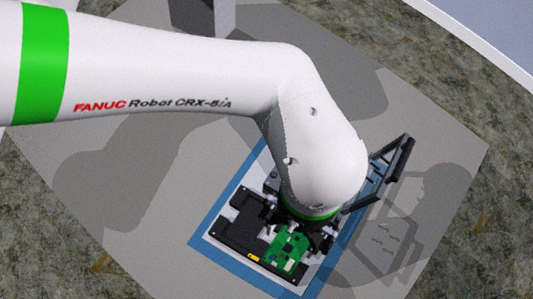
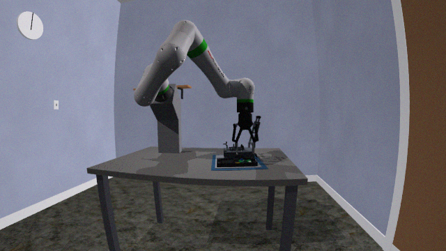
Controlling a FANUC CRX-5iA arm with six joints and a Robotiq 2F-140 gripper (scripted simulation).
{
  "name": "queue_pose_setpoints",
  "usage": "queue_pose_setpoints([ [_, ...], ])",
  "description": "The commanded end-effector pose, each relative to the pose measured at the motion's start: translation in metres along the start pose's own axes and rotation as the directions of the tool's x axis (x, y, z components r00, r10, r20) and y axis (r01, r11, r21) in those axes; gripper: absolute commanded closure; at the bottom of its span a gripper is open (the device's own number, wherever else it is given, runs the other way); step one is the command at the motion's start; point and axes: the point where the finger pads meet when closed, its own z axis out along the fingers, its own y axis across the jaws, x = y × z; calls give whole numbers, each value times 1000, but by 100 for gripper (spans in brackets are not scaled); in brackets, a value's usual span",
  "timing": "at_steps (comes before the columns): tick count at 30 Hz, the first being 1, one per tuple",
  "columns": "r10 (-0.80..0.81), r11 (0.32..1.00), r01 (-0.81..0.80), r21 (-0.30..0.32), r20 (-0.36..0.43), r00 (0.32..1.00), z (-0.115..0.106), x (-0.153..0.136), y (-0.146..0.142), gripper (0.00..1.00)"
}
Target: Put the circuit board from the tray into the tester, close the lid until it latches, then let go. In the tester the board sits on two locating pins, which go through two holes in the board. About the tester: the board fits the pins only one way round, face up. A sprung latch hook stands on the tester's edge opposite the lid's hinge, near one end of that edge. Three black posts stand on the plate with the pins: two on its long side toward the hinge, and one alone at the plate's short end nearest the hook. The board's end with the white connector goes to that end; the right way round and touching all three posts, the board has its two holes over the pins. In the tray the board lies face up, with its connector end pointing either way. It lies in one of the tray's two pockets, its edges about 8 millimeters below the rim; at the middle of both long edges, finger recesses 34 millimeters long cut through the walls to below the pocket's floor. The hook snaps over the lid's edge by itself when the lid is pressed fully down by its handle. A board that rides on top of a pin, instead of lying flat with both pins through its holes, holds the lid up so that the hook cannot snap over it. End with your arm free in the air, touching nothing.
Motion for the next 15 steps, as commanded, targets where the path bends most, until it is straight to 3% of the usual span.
queue_pose_setpoints([
  [1, 0, 1000, 0, 0, 0, 1000, 4, 0, 0, 42],
  [15, 0, 1000, 0, 0, 0, 1000, 22, 0, 0, 42],
])
